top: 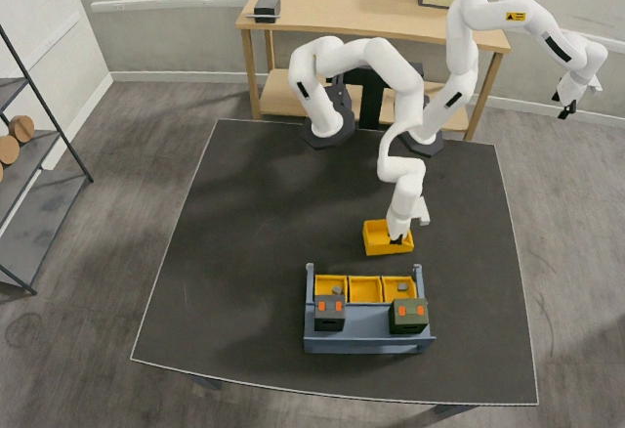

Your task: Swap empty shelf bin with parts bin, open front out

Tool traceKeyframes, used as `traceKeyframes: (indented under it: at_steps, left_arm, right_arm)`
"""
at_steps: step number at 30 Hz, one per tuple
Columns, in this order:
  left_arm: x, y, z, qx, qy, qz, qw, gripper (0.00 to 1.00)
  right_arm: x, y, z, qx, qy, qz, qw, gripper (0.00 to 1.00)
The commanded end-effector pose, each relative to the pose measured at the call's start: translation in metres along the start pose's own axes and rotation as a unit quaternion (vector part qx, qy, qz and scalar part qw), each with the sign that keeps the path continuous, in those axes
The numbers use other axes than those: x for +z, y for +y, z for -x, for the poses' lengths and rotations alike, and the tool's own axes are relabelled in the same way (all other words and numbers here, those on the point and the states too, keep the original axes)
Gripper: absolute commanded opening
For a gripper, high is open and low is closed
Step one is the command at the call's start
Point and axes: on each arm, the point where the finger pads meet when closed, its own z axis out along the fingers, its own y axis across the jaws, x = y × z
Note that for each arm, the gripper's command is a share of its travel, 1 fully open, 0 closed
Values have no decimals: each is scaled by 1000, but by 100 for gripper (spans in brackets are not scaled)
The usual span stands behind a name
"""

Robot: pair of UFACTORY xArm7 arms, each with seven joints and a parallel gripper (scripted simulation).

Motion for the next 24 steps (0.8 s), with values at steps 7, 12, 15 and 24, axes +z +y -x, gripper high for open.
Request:
traceKeyframes:
  at_steps: [7,12,15,24]
  left_arm:
    - [-2,0,-1,0,2,0,1000,100]
    - [-2,0,-1,0,2,0,1000,100]
    - [-2,0,-1,0,2,0,1000,100]
    - [-2,0,-1,0,2,0,1000,100]
  right_arm:
    - [9,2,-1,0,1,3,1000,27]
    - [10,2,-1,0,1,3,1000,27]
    - [11,2,-1,0,1,3,1000,27]
    - [11,2,-1,0,1,3,1000,27]
